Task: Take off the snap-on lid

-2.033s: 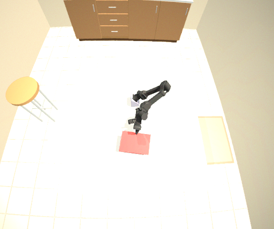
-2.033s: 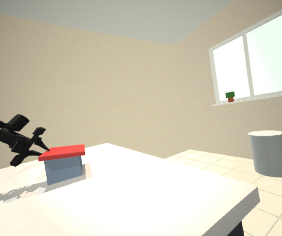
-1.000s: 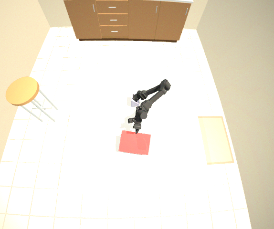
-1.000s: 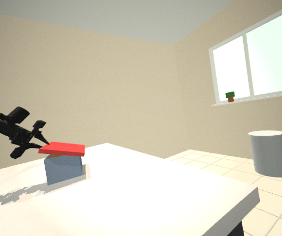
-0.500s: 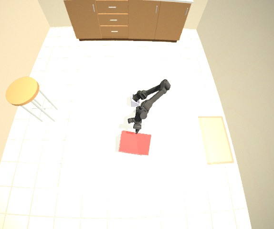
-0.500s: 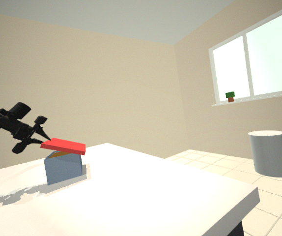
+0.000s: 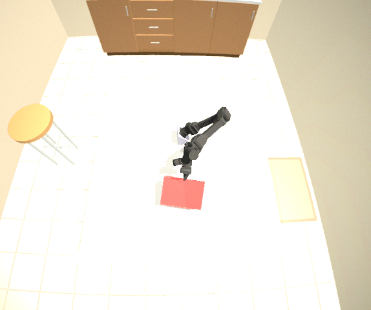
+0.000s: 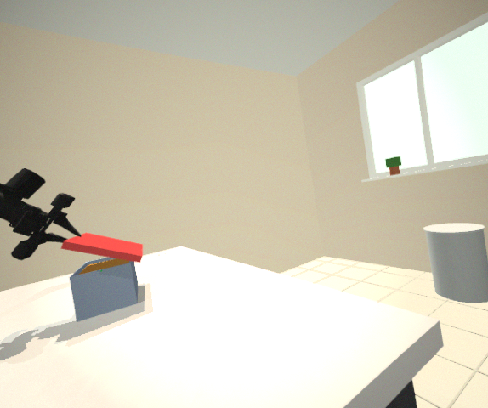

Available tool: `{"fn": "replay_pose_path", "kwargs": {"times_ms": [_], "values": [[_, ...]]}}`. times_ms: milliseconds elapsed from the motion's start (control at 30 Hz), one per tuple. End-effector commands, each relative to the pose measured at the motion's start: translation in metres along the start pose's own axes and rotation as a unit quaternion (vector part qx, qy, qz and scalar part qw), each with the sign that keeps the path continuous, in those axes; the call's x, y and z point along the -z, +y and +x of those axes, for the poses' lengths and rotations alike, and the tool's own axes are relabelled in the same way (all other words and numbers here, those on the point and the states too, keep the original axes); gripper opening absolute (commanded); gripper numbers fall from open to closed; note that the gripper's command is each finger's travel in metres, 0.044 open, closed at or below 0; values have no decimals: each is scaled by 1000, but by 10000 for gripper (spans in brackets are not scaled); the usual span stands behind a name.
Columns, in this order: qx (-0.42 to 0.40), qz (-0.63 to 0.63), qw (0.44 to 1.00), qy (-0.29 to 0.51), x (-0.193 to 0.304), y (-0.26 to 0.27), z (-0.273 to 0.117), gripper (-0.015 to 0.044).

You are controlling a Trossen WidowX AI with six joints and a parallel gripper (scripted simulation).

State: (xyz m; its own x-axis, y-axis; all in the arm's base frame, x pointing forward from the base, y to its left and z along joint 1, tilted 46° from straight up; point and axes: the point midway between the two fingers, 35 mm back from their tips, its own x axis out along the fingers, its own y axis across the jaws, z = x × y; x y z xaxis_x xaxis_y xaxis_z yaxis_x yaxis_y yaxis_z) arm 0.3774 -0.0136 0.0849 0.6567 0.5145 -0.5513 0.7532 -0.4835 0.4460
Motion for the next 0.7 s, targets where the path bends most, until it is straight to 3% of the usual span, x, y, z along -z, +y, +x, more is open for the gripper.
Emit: {"fn": "replay_pose_path", "kwargs": {"times_ms": [0, 667], "values": [[-6, -5, 1000, 0, 1, 9, -6, 0], [-6, -5, 1000, 0, 1, 28, -23, 0]]}}
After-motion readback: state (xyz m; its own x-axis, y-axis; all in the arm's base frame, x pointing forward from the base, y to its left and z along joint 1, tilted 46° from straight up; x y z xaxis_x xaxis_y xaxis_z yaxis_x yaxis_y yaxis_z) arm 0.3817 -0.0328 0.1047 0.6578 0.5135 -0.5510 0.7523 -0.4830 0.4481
